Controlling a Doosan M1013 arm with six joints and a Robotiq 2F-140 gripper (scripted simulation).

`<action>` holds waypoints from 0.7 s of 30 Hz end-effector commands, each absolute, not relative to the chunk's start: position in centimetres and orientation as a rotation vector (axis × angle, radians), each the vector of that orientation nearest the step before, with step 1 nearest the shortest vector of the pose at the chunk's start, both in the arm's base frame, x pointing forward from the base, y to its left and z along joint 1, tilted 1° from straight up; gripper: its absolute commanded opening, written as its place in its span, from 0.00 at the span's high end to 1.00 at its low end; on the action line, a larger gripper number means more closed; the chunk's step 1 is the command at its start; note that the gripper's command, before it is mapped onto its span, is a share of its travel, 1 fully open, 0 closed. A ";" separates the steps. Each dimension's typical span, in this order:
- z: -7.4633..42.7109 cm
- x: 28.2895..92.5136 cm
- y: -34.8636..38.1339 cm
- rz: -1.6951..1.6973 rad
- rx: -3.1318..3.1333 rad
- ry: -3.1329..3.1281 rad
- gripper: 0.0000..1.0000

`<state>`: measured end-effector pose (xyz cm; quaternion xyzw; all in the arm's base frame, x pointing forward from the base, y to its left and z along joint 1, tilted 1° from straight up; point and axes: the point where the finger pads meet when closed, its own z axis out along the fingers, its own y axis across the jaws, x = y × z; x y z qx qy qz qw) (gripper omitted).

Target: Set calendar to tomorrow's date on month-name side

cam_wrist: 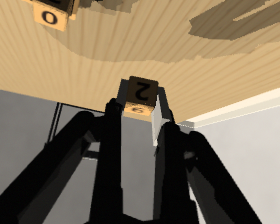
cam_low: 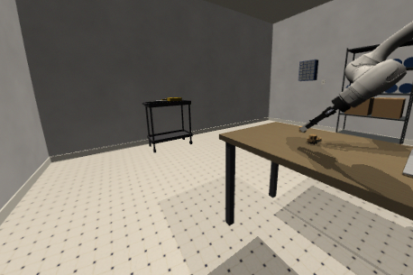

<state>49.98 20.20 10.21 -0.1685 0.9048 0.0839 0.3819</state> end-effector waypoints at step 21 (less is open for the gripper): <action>10.6 49.3 23.5 0.336 -0.495 2.377 0.84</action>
